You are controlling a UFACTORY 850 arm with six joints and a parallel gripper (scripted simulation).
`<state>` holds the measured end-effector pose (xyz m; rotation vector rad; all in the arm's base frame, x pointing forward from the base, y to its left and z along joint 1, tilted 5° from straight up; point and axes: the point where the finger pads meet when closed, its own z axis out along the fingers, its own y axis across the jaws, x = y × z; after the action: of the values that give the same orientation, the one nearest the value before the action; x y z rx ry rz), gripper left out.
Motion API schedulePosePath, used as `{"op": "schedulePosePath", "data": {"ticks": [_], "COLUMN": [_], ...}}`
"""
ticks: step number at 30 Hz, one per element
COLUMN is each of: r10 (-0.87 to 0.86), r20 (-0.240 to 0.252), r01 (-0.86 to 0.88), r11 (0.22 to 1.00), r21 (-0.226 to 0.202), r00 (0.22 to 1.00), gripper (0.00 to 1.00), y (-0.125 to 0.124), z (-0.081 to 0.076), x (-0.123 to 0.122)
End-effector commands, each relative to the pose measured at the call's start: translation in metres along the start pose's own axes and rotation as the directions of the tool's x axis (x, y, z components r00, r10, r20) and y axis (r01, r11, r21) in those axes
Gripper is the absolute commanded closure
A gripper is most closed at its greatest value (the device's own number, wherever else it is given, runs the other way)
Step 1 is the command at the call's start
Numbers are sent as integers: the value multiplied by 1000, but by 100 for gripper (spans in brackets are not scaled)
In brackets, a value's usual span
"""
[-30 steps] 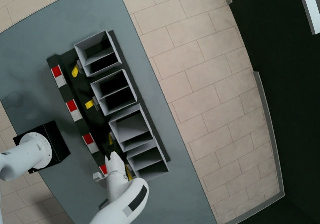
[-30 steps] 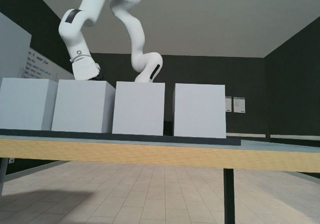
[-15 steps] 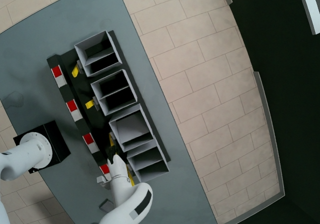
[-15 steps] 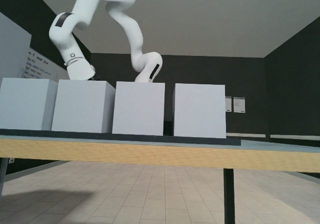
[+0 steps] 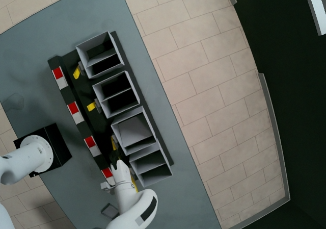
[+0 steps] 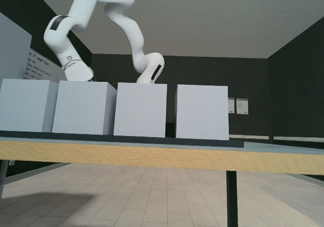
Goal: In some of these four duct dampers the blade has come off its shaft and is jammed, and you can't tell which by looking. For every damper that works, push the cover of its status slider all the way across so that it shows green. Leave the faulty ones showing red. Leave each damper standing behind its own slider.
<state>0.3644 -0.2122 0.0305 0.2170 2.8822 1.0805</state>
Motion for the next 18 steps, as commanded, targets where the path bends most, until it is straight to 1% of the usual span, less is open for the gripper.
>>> {"op": "schedulePosePath", "data": {"ticks": [1, 9, 18], "r10": [-1, -1, -1], "r20": [1, 1, 1], "r01": [1, 1, 1], "r11": [1000, 1000, 1000], "r21": [-9, -23, -27], "r00": [1000, 1000, 1000], "gripper": [81, 81, 81], "y": [-1, -2, -3], "z": [-1, -1, -1], "x": [-1, -1, -1]}}
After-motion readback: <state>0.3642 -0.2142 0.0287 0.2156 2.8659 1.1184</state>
